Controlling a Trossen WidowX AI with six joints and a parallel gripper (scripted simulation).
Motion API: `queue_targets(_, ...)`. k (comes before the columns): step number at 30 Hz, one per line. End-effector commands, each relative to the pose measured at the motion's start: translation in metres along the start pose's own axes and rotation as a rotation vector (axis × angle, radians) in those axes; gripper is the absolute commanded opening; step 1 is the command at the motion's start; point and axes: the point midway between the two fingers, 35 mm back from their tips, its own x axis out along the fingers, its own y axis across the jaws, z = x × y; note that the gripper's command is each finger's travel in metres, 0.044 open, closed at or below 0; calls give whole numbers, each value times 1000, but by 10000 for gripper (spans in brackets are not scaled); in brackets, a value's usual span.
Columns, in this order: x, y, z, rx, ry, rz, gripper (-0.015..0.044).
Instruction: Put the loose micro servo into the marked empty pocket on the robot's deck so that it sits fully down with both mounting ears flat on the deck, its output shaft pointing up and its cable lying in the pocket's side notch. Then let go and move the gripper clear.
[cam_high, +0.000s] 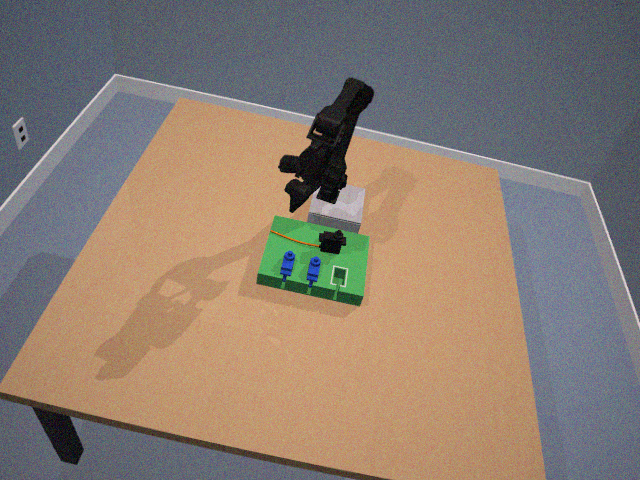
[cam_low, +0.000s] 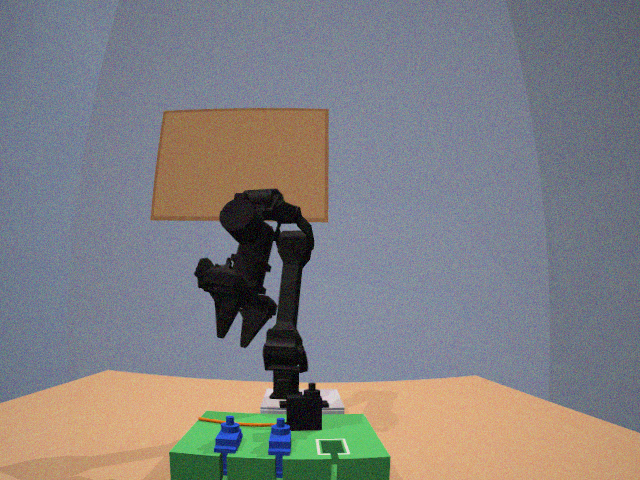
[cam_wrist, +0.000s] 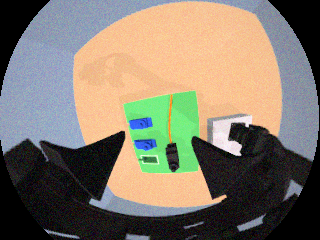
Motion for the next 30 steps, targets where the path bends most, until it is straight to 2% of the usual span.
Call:
queue_targets(1,13,-5,-34,-124,66,-70,440)
queue_targets(11,31,-34,-100,-368,173,-212,440)
queue_targets(18,33,-34,-101,-372,175,-214,440)
queue_targets(25,56,-39,-103,-372,175,-214,440)
queue_targets(30,58,-40,-103,-372,175,-214,440)
